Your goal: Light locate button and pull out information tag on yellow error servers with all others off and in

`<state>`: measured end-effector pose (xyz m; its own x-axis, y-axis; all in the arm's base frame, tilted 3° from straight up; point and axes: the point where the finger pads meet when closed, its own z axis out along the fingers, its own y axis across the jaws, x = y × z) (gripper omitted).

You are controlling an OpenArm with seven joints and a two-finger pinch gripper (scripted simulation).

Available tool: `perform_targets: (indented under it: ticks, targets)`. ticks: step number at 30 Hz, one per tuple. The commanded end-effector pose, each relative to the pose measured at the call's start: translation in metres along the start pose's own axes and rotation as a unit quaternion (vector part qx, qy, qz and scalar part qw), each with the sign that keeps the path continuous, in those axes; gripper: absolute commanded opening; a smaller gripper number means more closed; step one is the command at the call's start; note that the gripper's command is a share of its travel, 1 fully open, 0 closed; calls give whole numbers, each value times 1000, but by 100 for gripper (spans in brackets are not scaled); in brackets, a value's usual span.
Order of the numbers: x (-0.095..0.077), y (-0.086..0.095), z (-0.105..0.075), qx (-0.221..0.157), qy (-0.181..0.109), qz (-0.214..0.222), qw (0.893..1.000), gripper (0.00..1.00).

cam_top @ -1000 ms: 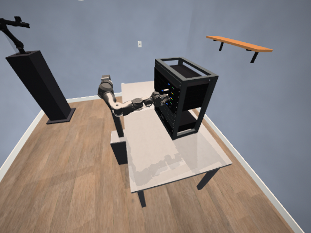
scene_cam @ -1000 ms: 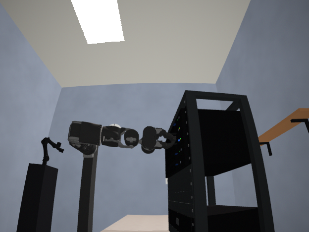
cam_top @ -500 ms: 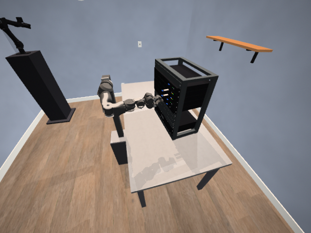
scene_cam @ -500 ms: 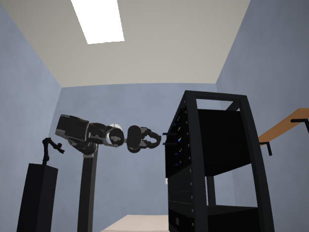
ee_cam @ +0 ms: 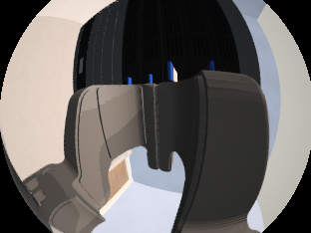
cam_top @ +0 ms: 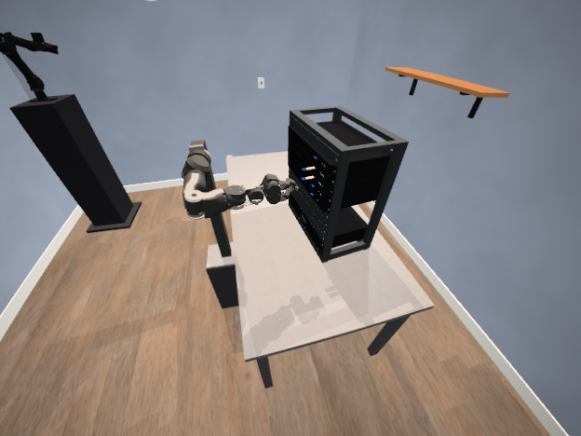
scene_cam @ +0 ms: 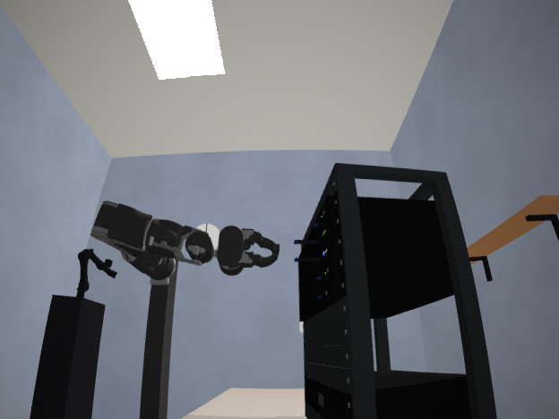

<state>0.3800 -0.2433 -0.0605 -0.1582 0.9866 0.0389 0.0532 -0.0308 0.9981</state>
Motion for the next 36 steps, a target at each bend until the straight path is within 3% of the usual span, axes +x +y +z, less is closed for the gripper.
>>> perform_targets:
  ticks: [1, 7, 12, 16, 31, 36]
  targets:
    - [-1, 2, -1, -4, -2, 1, 1000, 0]
    - [-1, 2, -2, -4, -2, 1, 1000, 0]
    - [-4, 36, -4, -4, -3, 0, 1000, 0]
    - [-4, 42, -4, -4, -2, 0, 1000, 0]
    - [-5, 43, 3, -4, -3, 1, 1000, 0]
    - [-5, 43, 15, -3, -3, 1, 1000, 0]
